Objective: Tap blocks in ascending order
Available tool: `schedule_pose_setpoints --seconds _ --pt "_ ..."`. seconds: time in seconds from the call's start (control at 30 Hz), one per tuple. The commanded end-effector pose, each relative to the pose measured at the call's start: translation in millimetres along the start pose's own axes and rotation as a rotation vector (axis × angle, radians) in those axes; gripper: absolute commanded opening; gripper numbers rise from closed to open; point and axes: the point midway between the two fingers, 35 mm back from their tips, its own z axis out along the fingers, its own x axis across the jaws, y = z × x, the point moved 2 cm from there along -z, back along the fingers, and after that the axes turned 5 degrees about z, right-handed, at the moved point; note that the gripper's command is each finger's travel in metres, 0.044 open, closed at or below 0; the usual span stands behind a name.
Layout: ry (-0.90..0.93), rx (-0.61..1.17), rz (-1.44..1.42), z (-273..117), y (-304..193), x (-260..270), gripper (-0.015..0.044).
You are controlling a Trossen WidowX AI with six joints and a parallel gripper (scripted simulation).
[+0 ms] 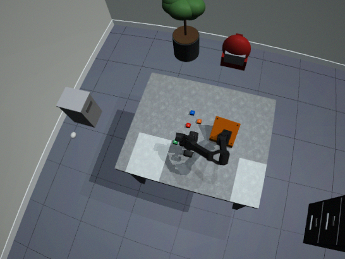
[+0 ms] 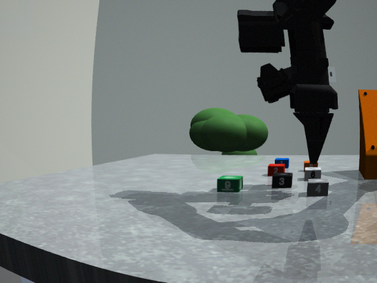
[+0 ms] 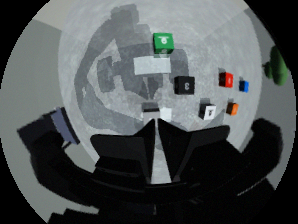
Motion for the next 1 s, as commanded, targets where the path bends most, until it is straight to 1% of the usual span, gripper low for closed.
schedule_pose_setpoints --seconds 0.0,0.13,0.2,0.37,0.43,0.5,0.63,0.7,0.8,0.87,0.97 --pt "-0.002 -0.001 -0.007 -20.5 2.0 0.3 0.002" --pt "-0.001 0.0 -0.006 -73.3 0.9 0.2 0.002" --pt "0.002 0.0 -0.006 -82.1 -0.4 0.8 0.002" --pt "0.001 0.0 -0.006 -82.1 0.3 -1.8 0.002" --pt "-0.008 -0.002 -0.004 -82.2 4.8 -22.7 0.002" --pt "-0.016 -0.003 -0.003 -82.5 7.7 -56.0 0.002" --pt "-0.007 0.0 -0.004 -82.3 0.0 -115.8 0.002" --pt "-0.003 0.001 -0.006 -82.0 -2.8 -125.0 0.002" --pt "-0.003 0.001 -0.006 -82.0 -2.8 -125.0 0.002" --pt "-0.006 0.0 -0.005 -70.9 -1.2 -125.8 0.002" --pt "-0.006 -0.001 -0.005 -24.2 0.1 -126.1 0.002"
